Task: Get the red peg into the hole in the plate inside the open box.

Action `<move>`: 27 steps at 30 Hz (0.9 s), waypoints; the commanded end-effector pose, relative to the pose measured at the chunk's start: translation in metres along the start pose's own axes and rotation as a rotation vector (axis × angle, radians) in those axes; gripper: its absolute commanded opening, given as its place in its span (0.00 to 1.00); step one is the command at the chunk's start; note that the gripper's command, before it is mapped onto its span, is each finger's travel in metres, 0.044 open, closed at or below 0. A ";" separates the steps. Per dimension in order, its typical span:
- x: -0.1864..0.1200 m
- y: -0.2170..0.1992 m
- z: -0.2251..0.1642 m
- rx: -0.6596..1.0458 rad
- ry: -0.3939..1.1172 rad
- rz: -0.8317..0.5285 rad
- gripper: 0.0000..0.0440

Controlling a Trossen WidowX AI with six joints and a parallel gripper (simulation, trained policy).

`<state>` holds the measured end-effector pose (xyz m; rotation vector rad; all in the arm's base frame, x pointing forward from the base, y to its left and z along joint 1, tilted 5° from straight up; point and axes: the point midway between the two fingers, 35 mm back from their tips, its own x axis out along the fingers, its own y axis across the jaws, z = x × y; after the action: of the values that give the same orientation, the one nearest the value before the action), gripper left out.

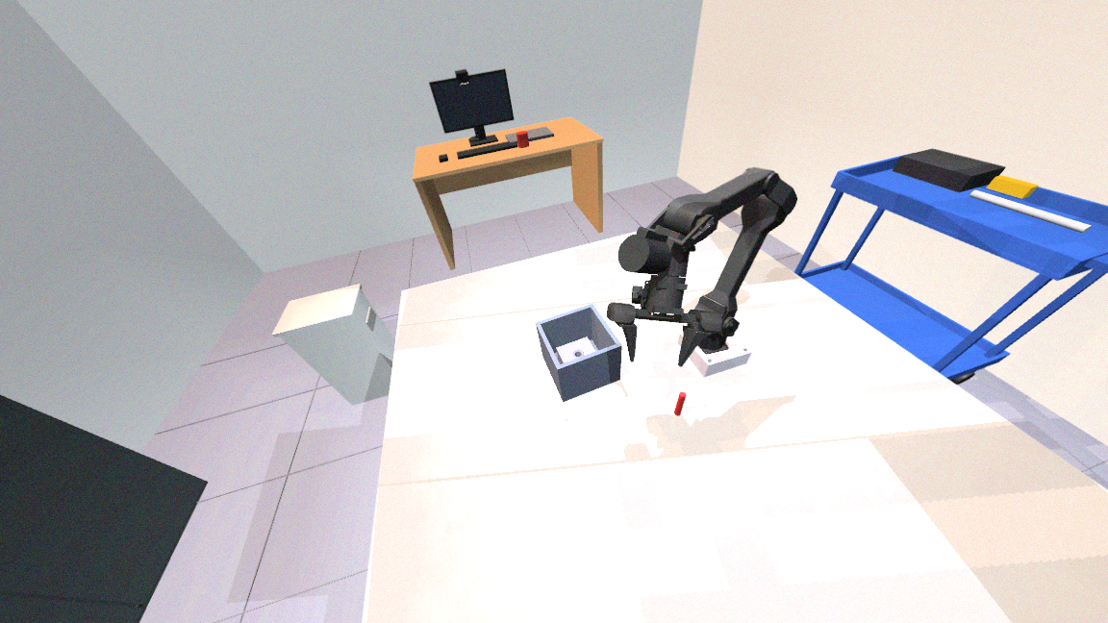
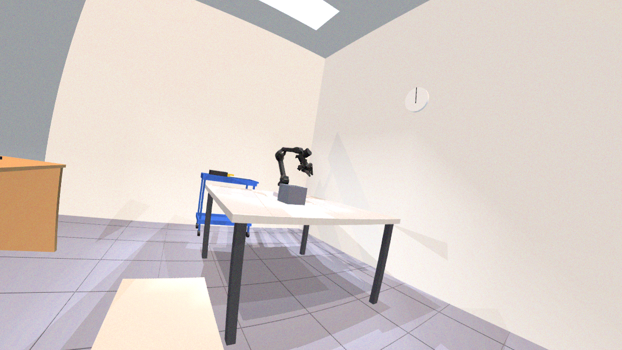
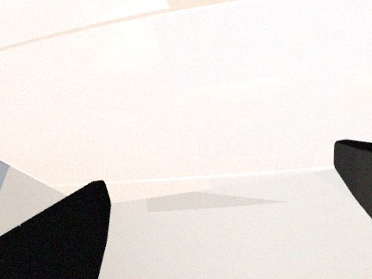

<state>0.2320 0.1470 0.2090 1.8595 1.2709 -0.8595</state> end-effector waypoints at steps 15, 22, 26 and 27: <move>0.044 -0.074 0.046 -0.182 -0.235 -0.308 1.00; 0.058 -0.091 0.067 -0.249 -0.307 -0.394 1.00; 0.066 -0.098 0.078 -0.282 -0.340 -0.429 1.00; 0.068 -0.099 0.081 -0.288 -0.348 -0.435 1.00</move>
<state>0.1507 0.1392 0.0996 1.1998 1.4984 -1.0913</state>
